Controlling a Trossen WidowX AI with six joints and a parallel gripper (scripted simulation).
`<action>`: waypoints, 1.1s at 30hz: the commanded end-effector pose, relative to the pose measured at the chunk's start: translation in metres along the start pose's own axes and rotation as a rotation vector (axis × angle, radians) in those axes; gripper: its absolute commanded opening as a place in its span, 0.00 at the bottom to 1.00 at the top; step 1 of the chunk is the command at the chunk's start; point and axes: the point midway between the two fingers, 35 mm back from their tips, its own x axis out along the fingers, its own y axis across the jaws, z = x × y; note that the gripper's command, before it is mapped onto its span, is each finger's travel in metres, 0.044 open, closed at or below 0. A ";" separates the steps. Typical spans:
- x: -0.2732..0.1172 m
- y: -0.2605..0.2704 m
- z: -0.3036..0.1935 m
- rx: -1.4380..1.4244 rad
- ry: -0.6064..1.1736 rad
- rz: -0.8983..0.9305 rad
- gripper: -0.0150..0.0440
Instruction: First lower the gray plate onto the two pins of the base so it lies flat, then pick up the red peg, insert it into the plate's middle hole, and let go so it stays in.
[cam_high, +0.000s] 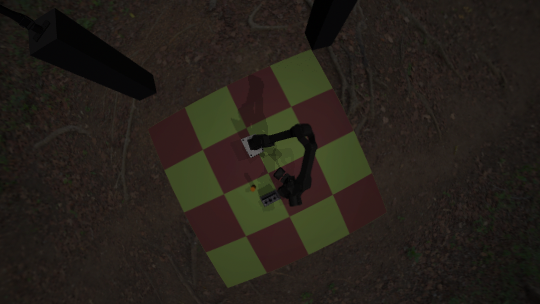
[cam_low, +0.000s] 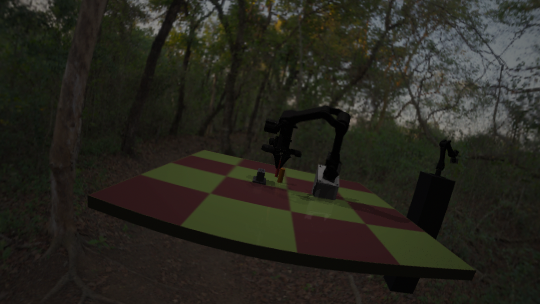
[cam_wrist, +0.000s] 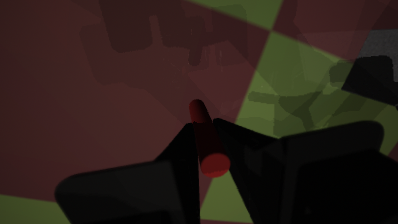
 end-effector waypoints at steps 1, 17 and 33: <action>-0.002 0.003 0.010 -0.002 -0.006 -0.002 0.25; -0.005 0.014 0.058 -0.004 -0.011 -0.001 0.25; -0.005 0.016 0.108 -0.015 -0.017 -0.003 0.25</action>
